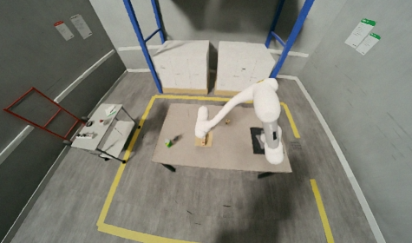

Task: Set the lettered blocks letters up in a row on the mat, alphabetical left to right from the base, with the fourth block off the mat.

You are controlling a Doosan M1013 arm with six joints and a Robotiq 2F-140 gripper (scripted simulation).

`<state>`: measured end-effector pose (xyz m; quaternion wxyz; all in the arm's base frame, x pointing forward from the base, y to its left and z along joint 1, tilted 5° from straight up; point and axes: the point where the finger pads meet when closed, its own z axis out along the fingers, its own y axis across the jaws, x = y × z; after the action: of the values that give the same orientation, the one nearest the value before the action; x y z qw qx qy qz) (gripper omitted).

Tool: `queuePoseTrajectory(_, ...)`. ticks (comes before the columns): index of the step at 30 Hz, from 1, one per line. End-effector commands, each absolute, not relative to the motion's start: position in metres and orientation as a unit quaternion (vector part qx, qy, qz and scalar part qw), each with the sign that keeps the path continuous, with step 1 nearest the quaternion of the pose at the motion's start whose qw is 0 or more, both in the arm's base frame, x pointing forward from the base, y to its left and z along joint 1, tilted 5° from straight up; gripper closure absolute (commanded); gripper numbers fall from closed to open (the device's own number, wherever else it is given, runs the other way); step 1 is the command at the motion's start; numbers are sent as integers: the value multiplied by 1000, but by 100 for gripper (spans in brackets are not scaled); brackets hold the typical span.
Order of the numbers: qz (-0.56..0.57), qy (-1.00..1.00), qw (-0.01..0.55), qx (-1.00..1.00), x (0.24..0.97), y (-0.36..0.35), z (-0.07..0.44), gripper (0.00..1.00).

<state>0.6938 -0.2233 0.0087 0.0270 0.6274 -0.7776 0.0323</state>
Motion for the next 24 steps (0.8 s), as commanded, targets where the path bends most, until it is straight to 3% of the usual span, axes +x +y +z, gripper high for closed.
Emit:
queuePoseTrajectory(1, 33, -778, 26, 627, 694, -223, 10, 67)
queuePoseTrajectory(10, 33, -778, 26, 627, 694, -223, 10, 67)
queuePoseTrajectory(24, 33, -778, 26, 627, 694, -223, 10, 58)
